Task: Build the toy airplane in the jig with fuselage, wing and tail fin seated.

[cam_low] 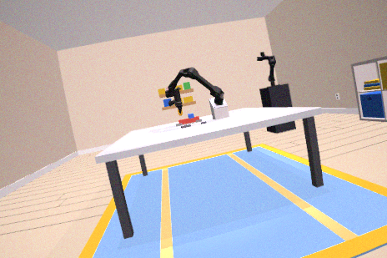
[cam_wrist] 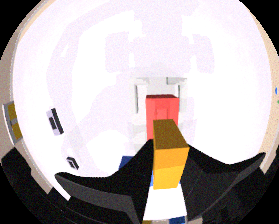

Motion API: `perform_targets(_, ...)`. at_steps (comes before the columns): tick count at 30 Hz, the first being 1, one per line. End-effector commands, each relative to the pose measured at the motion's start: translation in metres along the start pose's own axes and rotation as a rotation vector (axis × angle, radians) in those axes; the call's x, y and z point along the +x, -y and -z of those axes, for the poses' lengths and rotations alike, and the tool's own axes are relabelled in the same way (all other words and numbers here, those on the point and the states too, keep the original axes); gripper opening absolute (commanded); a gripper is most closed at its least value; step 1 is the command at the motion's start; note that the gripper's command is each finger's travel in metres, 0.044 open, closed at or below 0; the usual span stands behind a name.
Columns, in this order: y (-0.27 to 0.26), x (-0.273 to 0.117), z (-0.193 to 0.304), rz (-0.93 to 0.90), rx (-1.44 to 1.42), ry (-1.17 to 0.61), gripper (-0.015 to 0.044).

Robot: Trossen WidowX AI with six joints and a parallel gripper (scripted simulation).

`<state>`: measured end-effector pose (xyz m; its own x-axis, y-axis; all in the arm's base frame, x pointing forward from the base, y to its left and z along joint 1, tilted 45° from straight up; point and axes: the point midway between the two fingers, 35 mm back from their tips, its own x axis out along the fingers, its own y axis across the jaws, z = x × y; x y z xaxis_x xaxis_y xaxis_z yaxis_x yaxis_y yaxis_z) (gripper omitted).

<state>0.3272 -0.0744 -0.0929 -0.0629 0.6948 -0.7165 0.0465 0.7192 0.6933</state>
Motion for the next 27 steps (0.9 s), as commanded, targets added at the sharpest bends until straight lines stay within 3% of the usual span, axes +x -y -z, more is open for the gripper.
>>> perform_targets(1, 0.0056, 0.0019, -0.0019, 0.003, -0.008, 0.001, 0.0026)
perform_targets(3, 0.0055, 0.0017, -0.0021, 0.003, -0.008, 0.001, 0.0067)
perform_targets(27, 0.0057, 0.0021, -0.0017, 0.003, -0.008, 0.001, 0.0067)
